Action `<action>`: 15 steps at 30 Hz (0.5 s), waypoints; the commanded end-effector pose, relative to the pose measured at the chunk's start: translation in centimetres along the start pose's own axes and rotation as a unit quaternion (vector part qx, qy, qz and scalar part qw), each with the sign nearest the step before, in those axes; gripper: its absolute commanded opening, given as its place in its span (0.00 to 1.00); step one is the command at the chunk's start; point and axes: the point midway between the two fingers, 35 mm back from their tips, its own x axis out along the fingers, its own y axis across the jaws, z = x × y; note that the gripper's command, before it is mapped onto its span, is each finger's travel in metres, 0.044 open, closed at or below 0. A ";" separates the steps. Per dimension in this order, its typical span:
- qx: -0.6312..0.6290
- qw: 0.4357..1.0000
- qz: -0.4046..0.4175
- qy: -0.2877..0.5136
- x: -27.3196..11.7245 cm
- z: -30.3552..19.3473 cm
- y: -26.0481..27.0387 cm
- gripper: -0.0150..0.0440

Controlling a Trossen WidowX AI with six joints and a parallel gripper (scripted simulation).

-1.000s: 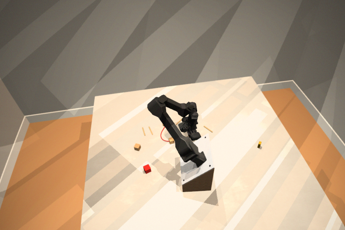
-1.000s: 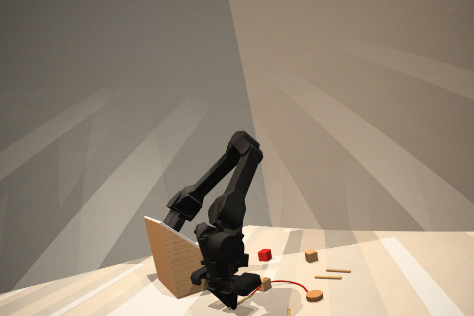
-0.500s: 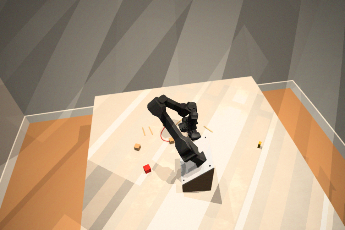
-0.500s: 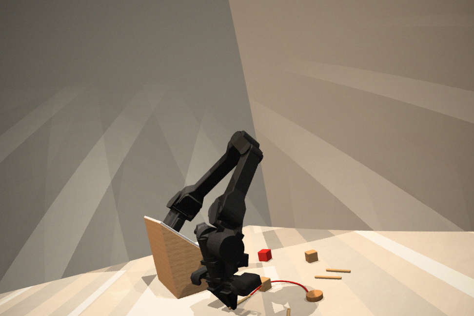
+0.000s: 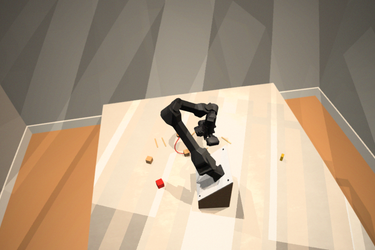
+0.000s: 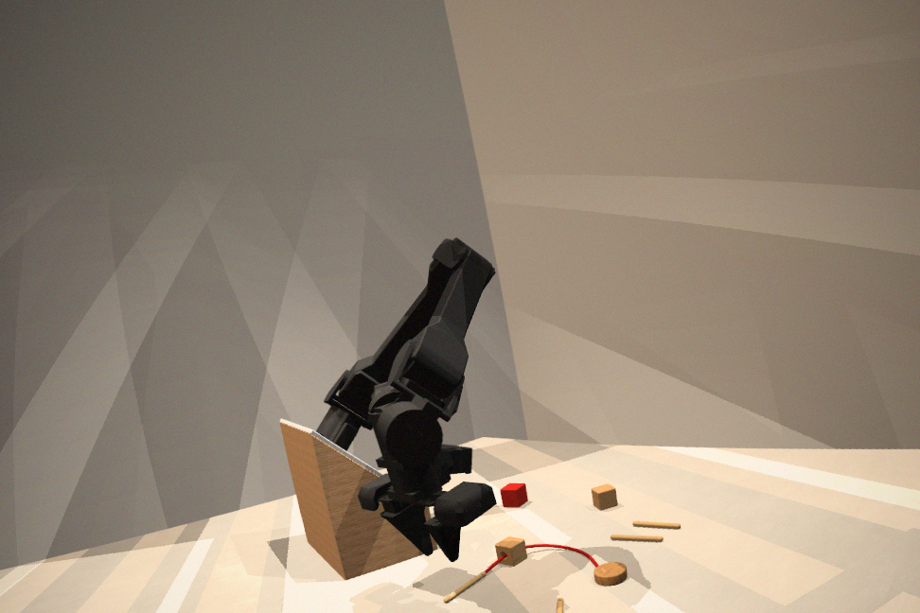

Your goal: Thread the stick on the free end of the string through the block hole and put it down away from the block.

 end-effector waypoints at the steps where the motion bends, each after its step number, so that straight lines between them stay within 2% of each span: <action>1: -0.009 1.000 -0.006 0.005 -2.0 0.3 -0.4 0.61; 5: -0.009 1.000 -0.006 0.005 -2.0 0.3 -0.4 0.61; 11: -0.004 1.000 -0.005 0.001 -1.5 0.3 -0.2 0.88; 14: -0.005 1.000 -0.004 0.002 -3.5 0.5 -0.3 1.00; 15: -0.005 1.000 -0.004 0.002 -4.3 0.6 -0.2 1.00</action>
